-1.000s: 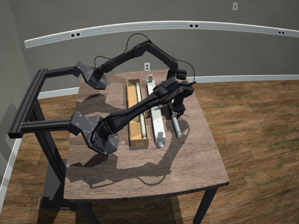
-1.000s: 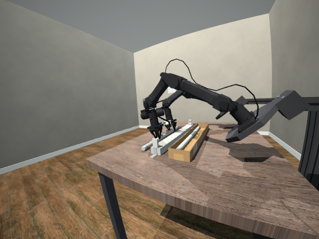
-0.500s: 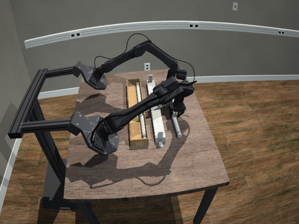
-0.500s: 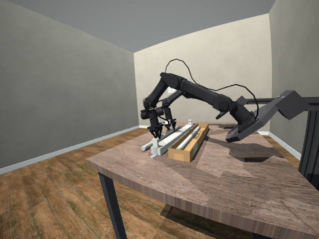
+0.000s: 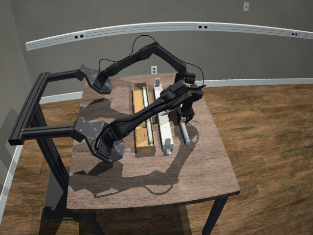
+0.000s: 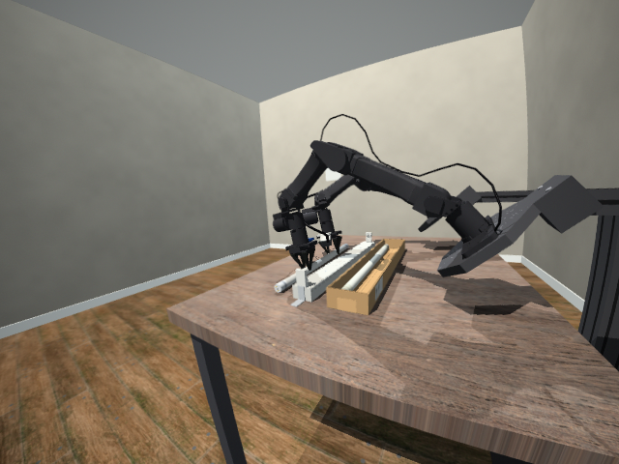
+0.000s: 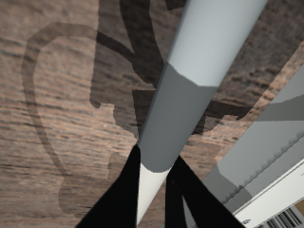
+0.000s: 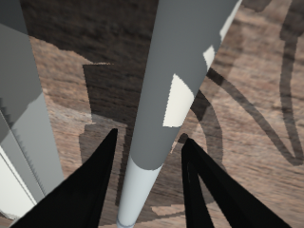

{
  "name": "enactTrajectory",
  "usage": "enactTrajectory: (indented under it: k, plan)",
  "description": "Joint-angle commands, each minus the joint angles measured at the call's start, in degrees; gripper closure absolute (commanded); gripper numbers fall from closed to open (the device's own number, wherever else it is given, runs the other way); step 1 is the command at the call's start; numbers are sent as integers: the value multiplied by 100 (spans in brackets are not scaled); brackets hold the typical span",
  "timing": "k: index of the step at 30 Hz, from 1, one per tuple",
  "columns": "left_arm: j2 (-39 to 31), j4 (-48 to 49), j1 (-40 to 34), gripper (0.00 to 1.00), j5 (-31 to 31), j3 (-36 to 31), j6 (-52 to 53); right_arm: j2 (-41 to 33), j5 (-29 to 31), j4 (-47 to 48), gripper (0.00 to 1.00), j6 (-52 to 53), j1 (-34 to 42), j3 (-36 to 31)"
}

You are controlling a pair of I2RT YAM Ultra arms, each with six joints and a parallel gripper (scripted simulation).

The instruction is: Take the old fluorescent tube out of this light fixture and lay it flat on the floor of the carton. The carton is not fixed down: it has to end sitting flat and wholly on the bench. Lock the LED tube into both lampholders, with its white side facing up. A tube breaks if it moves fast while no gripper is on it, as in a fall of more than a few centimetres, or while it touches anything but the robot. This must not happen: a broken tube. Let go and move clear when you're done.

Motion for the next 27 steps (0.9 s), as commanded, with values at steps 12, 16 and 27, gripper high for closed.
enactTrajectory:
  k: [12,16,27]
  plan:
    - [-236,-22,3,89,78,200,59,-240,-102,42,51,27,209,205]
    - [-236,-22,3,89,78,200,59,-242,-102,58,51,30,210,201]
    - [-234,-43,4,89,78,201,59,-225,-100,117,89,-31,148,151]
